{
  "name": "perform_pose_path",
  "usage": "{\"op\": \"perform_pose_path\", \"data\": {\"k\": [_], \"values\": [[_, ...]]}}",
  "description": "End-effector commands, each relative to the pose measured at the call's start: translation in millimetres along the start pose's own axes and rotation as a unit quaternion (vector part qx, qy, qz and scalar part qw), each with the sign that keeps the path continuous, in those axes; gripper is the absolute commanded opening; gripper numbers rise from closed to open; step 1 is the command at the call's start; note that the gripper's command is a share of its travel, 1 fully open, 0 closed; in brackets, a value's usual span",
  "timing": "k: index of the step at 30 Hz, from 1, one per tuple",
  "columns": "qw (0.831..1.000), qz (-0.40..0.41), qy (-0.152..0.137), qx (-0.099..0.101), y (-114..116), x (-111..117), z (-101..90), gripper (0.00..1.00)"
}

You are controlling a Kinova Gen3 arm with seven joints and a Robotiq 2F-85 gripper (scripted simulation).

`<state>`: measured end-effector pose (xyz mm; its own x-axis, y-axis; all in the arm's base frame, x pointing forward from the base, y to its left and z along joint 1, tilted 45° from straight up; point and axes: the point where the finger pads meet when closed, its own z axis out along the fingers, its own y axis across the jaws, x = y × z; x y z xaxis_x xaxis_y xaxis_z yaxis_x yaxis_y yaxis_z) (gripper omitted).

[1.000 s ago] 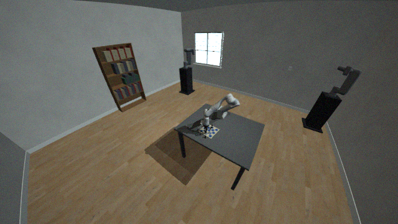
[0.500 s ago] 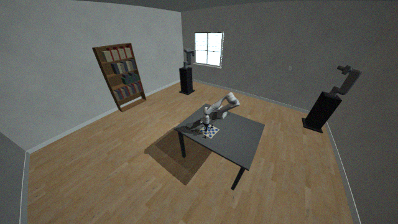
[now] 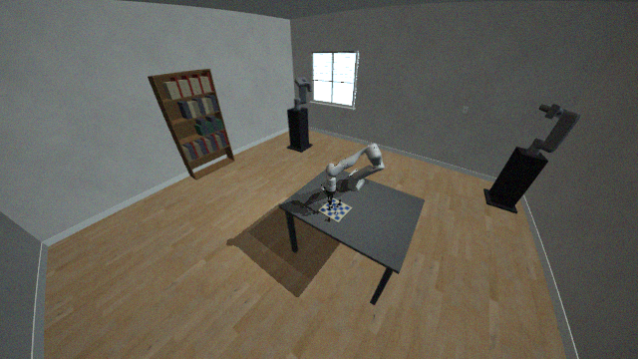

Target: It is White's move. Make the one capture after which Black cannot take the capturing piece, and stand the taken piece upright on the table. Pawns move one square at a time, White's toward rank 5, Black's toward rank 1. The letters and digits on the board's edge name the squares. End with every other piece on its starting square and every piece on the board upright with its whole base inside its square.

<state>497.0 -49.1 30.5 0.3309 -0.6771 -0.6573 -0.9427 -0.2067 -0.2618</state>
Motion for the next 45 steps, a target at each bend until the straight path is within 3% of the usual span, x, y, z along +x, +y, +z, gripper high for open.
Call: {"op": "perform_pose_path", "data": {"k": [1, 15, 21, 27, 36, 38, 45], "values": [[1.000, -0.001, 0.003, 0.003, -1.8, 1.0, -5.0, 0.00], [1.000, -0.013, 0.003, 0.003, -2.1, 0.2, -5.0, 0.00], [0.999, -0.044, 0.003, 0.003, -2.9, -1.7, -4.8, 0.00], [0.992, -0.127, 0.002, 0.002, -5.1, -7.1, -4.5, 0.00], [0.953, -0.303, 0.002, 0.002, -10.6, -18.7, -4.5, 0.00], [0.953, -0.303, 0.002, 0.002, -10.6, -18.7, -4.5, 0.00], [0.903, -0.429, 0.003, 0.002, -15.2, -27.5, -5.1, 0.00]]}}
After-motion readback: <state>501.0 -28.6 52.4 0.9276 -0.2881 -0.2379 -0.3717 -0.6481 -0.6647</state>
